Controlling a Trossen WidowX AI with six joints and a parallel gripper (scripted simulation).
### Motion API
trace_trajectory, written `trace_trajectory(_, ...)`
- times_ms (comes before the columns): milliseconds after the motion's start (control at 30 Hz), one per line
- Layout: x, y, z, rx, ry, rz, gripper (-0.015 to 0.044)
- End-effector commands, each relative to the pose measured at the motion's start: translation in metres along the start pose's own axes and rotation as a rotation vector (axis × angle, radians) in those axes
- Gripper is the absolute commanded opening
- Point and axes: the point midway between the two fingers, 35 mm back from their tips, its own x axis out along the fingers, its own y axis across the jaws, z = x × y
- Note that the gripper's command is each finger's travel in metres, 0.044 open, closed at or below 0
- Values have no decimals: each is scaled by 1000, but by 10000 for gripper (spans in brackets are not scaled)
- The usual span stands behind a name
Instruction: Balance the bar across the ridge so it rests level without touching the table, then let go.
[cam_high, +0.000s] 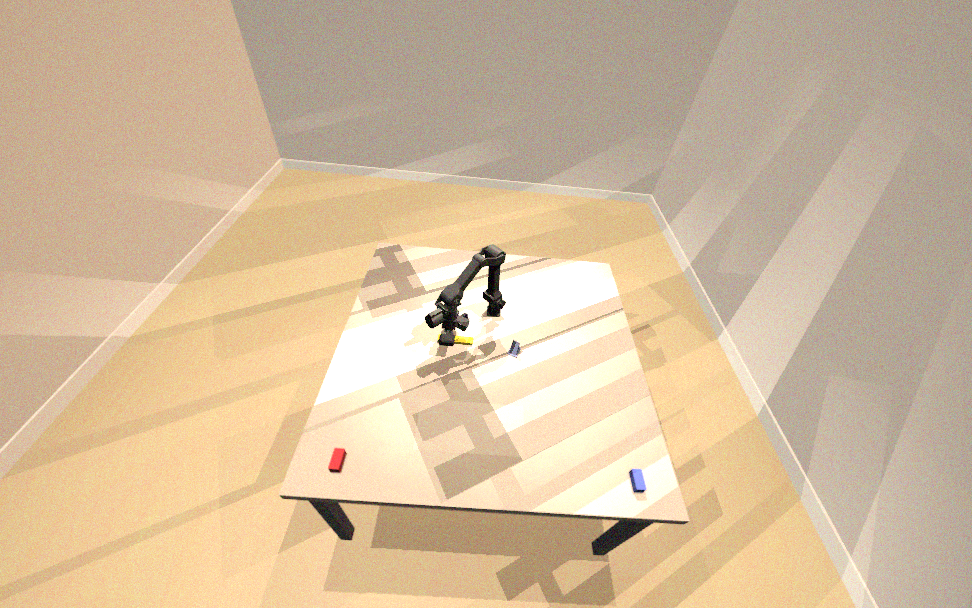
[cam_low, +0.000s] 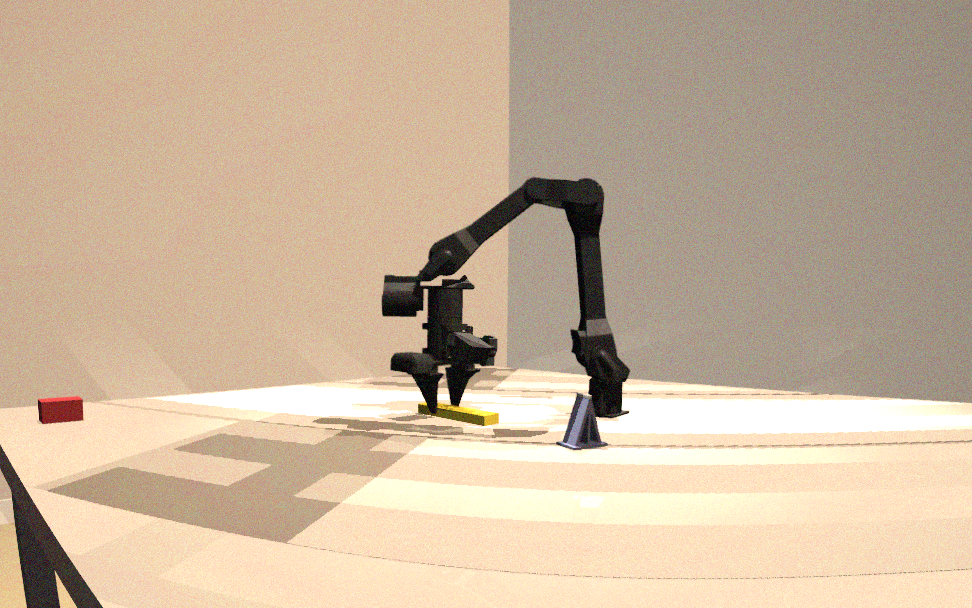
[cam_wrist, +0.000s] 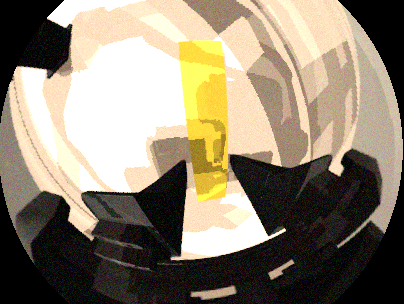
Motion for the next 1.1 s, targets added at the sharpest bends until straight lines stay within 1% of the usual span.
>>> trace_trajectory(0,0,0,0,0,0,0,131)
trace_trajectory(200,0,0,0,0,0,0,91)
trace_trajectory(300,-4,-1,-1,0,0,0,12)
trace_trajectory(333,-6,-1,-1,0,0,0,0)
trace_trajectory(1067,-61,-5,-5,-3,-2,-1,0)
